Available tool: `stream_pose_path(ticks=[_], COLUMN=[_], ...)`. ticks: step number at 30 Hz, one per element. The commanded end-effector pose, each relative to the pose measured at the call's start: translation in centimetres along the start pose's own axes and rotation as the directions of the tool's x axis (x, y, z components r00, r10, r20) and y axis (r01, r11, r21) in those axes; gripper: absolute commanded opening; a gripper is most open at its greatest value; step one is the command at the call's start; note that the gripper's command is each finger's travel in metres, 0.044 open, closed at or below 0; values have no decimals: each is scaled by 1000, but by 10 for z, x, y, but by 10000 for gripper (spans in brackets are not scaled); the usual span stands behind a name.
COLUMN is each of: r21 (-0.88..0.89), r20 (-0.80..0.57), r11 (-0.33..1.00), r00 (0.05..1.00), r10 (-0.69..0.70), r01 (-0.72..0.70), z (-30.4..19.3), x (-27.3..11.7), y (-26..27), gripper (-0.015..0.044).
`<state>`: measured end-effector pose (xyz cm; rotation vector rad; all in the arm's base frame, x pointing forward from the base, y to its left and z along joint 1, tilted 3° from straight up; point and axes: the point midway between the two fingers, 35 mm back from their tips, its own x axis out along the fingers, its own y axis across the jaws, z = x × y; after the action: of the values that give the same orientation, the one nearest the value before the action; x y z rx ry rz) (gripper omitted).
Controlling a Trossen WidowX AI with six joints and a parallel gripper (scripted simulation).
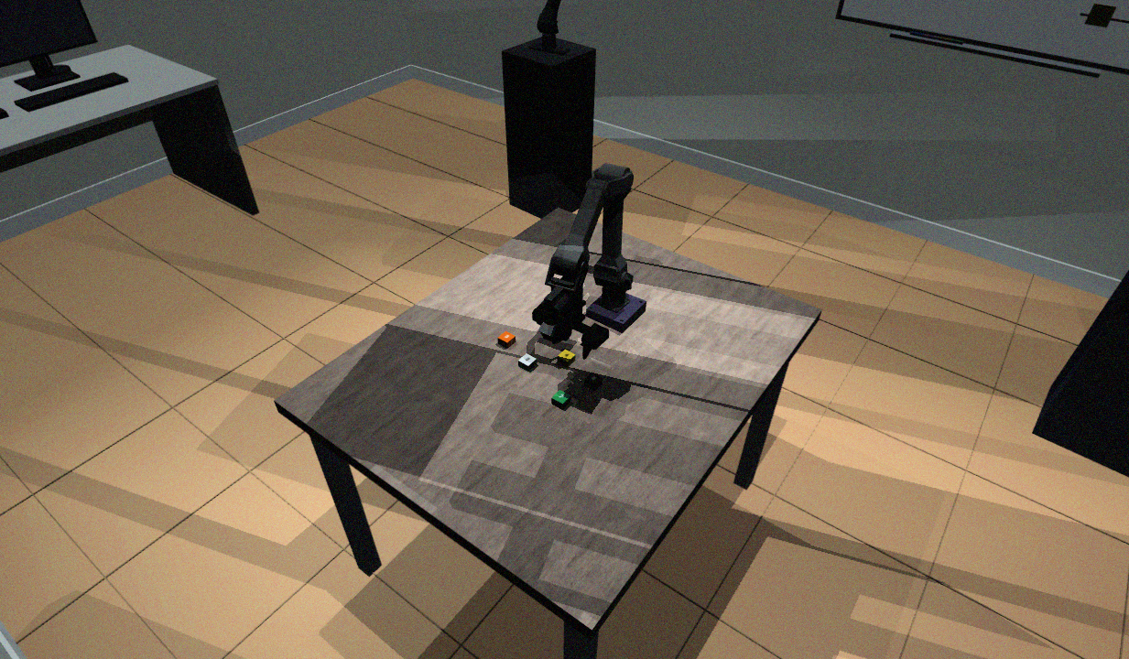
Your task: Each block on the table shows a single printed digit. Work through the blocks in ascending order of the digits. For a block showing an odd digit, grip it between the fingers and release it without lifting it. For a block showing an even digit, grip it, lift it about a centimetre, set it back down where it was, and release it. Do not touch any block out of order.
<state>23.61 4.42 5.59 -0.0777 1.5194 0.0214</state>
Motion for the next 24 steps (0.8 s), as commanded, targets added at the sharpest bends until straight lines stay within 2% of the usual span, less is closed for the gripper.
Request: stream_pose_path(ticks=[1, 20, 24], r21=[-2, -2, -2], r20=[-3, -3, -3], r11=[1000, 1000, 1000], r00=[1000, 1000, 1000], r10=[-6, -6, -6], r01=[6, 6, 6], z=[-1, -1, -1], x=[6, 34, 34], y=[-1, -1, -1], gripper=[400, 400, 295])
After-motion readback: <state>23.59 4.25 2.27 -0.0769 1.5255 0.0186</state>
